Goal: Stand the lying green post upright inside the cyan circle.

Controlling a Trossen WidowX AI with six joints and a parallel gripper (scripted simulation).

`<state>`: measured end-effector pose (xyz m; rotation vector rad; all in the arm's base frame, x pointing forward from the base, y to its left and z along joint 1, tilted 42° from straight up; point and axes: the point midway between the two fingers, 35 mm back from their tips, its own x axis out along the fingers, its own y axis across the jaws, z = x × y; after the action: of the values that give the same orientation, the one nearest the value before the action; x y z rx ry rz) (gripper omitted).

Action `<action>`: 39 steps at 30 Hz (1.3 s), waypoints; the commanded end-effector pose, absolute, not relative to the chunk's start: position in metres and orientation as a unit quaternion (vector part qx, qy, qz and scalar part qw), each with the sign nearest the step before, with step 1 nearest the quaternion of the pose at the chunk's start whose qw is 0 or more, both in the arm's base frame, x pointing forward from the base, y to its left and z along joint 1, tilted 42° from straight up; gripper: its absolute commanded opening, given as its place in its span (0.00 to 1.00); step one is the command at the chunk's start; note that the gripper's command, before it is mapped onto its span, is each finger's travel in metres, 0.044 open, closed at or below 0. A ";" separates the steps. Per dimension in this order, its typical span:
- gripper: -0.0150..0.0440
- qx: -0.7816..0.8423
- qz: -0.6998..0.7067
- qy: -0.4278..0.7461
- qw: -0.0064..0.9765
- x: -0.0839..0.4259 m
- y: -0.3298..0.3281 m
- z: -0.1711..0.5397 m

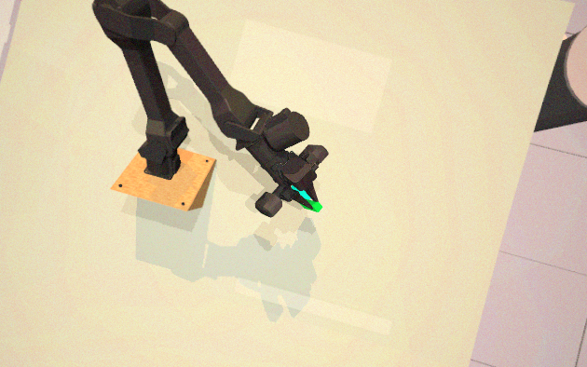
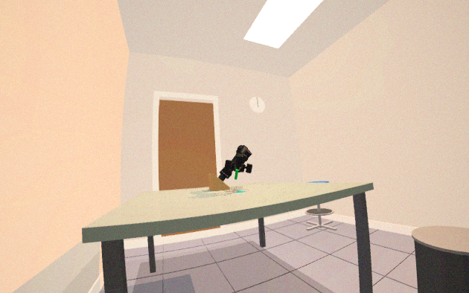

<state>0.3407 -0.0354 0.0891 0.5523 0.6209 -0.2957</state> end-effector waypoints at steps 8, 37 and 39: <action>0.29 0.283 -0.154 0.264 0.909 0.334 -0.034 0.091; 0.29 0.328 -0.164 0.161 0.917 0.317 -0.032 0.106; 0.29 0.331 -0.164 0.153 0.916 0.315 -0.032 0.107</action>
<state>0.3197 -0.0321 0.1078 0.6660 0.3359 -0.3299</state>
